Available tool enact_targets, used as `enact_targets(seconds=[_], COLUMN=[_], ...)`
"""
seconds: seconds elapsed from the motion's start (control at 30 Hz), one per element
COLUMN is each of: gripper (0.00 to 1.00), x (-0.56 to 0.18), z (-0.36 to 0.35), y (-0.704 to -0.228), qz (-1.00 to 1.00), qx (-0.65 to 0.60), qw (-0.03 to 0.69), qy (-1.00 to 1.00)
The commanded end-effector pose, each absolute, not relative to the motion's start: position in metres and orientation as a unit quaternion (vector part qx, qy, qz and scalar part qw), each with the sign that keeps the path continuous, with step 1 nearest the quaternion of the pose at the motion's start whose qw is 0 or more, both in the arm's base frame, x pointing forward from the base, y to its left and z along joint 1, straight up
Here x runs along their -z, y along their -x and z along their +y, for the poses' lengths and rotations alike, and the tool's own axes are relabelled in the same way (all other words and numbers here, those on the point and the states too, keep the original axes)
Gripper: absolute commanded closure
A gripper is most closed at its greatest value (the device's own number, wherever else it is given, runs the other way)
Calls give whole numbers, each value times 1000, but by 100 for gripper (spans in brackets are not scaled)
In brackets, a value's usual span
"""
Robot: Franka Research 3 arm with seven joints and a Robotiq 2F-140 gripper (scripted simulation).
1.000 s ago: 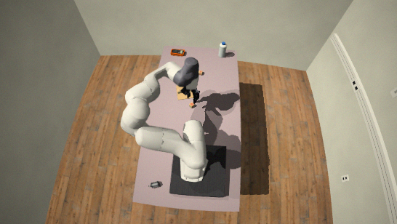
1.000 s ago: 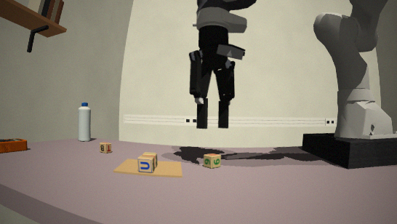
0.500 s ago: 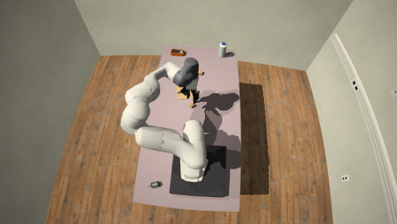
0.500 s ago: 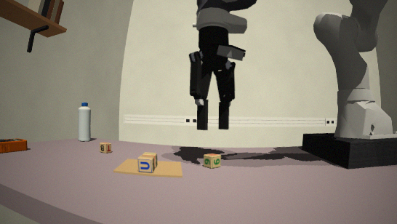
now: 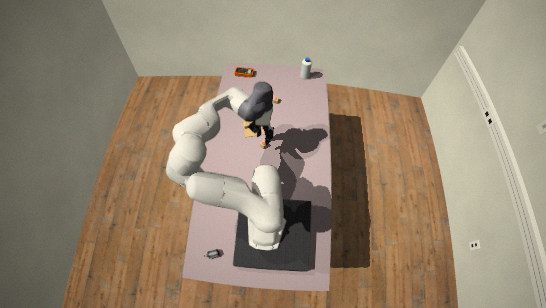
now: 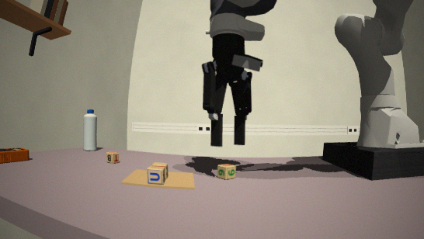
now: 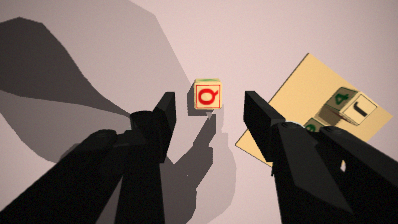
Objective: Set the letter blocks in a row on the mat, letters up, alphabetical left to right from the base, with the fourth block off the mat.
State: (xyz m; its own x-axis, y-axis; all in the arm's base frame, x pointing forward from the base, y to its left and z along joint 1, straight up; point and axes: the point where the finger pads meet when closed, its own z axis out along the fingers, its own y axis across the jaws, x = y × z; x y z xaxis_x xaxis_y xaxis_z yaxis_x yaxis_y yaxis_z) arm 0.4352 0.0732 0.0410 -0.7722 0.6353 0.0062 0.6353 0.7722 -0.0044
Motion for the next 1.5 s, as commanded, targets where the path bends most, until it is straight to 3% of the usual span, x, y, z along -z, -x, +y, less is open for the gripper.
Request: enact_targets(seconds=[0.0,1.47], gripper=[54,54], x=[-36,-8], z=[71,72], y=[-437,-437], qz=[-942,-942], qx=[0,0], qw=[-1,-1], qy=[337,337])
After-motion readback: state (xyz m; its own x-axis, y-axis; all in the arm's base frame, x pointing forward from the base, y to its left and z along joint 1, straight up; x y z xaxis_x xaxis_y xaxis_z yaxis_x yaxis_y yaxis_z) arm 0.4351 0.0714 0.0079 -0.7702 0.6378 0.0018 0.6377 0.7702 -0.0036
